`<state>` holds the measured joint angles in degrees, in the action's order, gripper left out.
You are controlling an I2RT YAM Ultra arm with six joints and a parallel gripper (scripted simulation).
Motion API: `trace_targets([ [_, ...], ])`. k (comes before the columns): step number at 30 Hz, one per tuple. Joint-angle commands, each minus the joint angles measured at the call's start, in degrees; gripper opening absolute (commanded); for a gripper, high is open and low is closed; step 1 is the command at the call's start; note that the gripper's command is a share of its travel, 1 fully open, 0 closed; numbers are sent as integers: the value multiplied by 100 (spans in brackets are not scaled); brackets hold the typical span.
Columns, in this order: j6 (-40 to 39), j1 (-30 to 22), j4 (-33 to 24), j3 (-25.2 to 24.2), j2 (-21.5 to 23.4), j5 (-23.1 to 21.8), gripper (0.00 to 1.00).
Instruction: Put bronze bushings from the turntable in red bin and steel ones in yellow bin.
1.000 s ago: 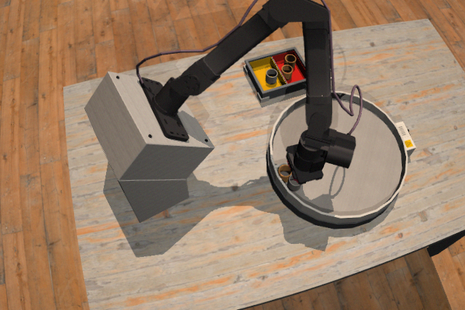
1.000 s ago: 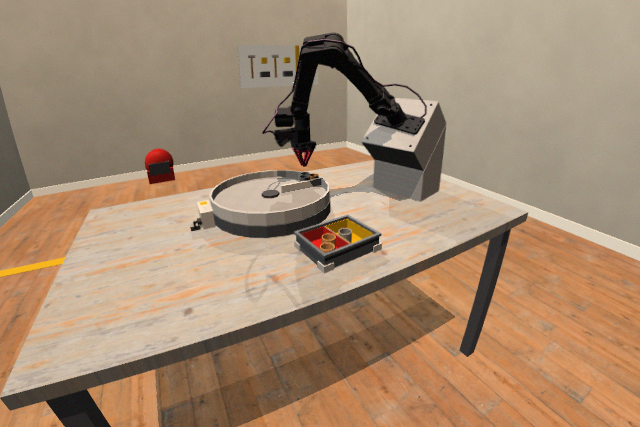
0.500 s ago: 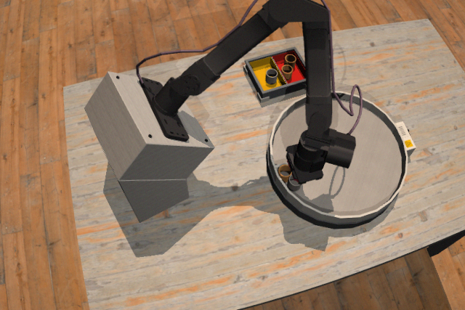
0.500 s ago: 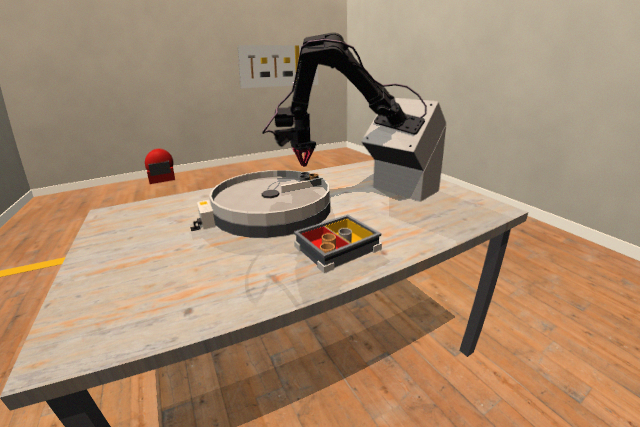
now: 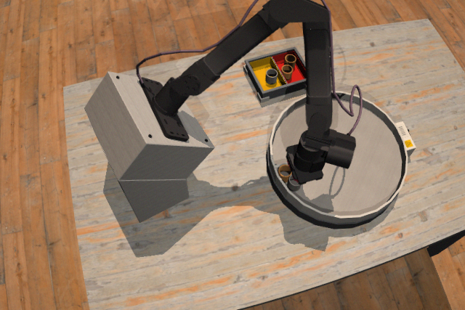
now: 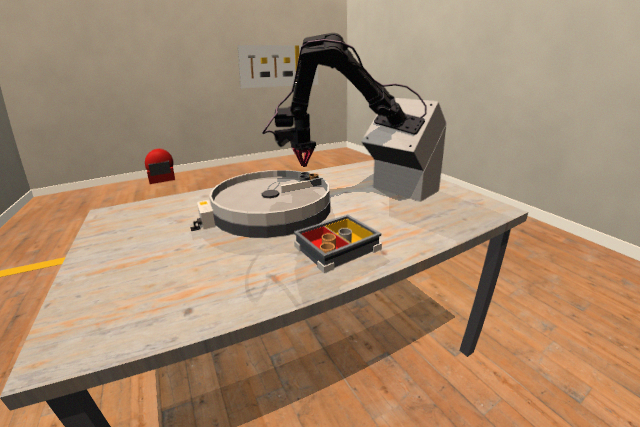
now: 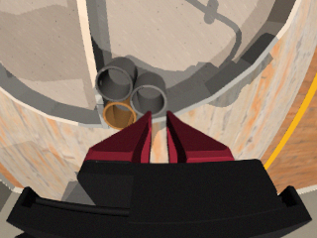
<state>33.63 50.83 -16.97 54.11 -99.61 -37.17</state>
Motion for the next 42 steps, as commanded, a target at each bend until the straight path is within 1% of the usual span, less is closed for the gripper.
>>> trace_targets([
  [1,66,176,-49,157,-84,-92,14],
  [5,73,183,-22,160,35,-95,14],
  [42,63,185,-23,141,21,-97,14],
])
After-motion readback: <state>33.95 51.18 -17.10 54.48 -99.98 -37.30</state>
